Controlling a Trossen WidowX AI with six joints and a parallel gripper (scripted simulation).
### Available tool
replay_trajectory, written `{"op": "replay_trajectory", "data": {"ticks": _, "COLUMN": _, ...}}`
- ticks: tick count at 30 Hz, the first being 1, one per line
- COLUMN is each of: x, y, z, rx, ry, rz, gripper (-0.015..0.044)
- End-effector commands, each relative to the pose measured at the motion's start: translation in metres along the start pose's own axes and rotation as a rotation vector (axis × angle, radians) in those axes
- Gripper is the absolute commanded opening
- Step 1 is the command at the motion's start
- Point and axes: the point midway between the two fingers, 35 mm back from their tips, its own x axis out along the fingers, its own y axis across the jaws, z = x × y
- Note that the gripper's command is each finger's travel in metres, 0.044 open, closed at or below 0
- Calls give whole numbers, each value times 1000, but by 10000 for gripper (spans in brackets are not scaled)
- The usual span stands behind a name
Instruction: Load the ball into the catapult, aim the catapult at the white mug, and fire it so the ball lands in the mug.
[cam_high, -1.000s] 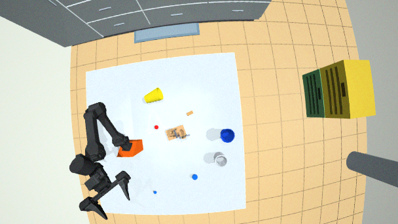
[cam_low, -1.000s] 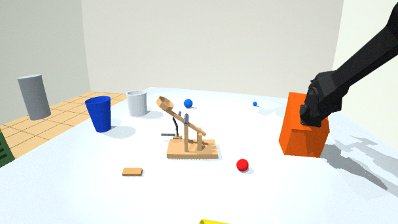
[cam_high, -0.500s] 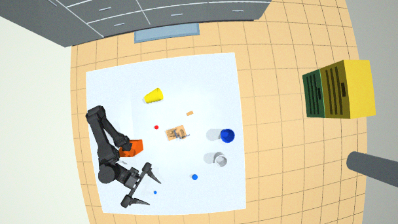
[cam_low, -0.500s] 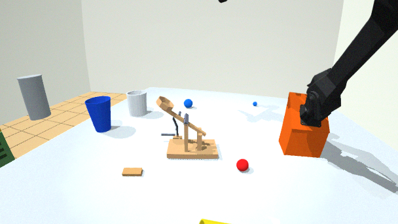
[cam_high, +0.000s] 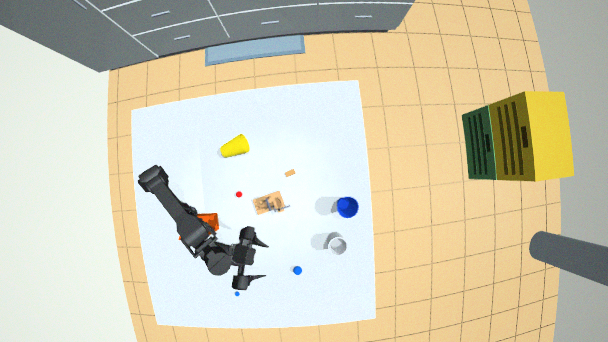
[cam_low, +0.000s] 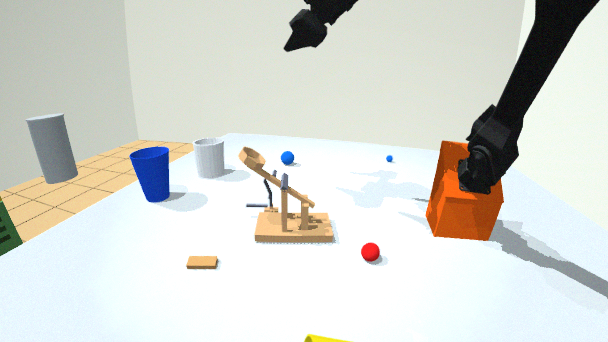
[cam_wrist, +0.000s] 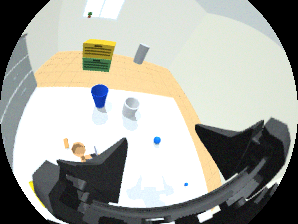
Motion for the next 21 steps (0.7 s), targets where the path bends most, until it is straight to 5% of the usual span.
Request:
{"op": "replay_trajectory", "data": {"ticks": 1, "x": 16, "y": 28, "z": -6, "rx": -22, "ry": 80, "rz": 95, "gripper": 440}}
{"op": "replay_trajectory", "data": {"ticks": 21, "x": 54, "y": 179, "z": -66, "rx": -85, "ry": 564, "rz": 546, "gripper": 440}}
